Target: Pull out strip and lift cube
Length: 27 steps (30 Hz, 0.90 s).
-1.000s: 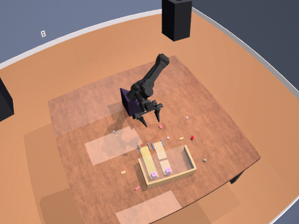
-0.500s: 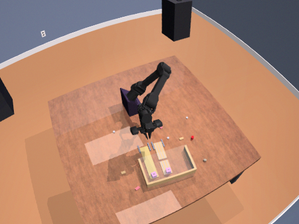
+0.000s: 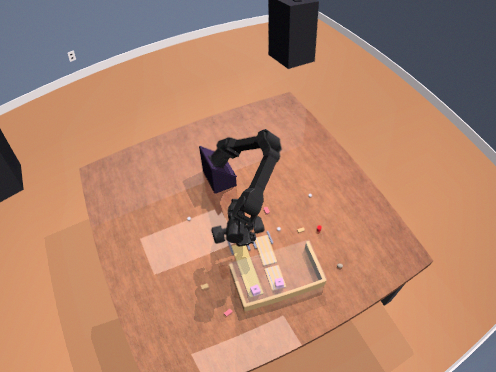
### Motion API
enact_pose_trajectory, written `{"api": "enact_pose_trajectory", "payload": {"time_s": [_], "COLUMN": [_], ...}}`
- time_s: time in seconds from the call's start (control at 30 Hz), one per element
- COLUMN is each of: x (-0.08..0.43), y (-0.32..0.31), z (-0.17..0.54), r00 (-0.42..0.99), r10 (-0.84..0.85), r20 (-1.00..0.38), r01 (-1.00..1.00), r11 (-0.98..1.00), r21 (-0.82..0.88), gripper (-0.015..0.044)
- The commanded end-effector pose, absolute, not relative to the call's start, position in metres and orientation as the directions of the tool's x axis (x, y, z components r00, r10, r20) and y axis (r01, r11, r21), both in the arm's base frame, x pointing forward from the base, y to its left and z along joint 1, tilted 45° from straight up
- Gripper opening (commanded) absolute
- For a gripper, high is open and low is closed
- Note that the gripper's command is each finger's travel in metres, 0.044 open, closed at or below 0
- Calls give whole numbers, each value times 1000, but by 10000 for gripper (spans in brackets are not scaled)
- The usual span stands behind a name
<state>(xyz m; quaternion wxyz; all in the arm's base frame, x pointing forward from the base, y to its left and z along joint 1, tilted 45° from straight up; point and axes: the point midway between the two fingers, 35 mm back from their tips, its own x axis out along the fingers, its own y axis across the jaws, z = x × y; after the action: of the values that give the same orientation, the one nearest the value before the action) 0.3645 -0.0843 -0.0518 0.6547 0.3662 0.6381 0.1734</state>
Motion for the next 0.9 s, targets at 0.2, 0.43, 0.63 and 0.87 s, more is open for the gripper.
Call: {"api": "enact_pose_trajectory", "payload": {"time_s": [0.2,0.43,0.63,0.87], "x": [370,371,372,373], "y": [-77,-69,-62,-53], "z": [-59,-67,-74,-82], "r00": [123,123,123,123], "r10": [691,691,691,692], "r20": [-712,-712,-712,-711], "r01": [226,226,226,226], "r11": [679,679,679,678], "r21": [698,698,698,699], "gripper": [0,0,0,0]}}
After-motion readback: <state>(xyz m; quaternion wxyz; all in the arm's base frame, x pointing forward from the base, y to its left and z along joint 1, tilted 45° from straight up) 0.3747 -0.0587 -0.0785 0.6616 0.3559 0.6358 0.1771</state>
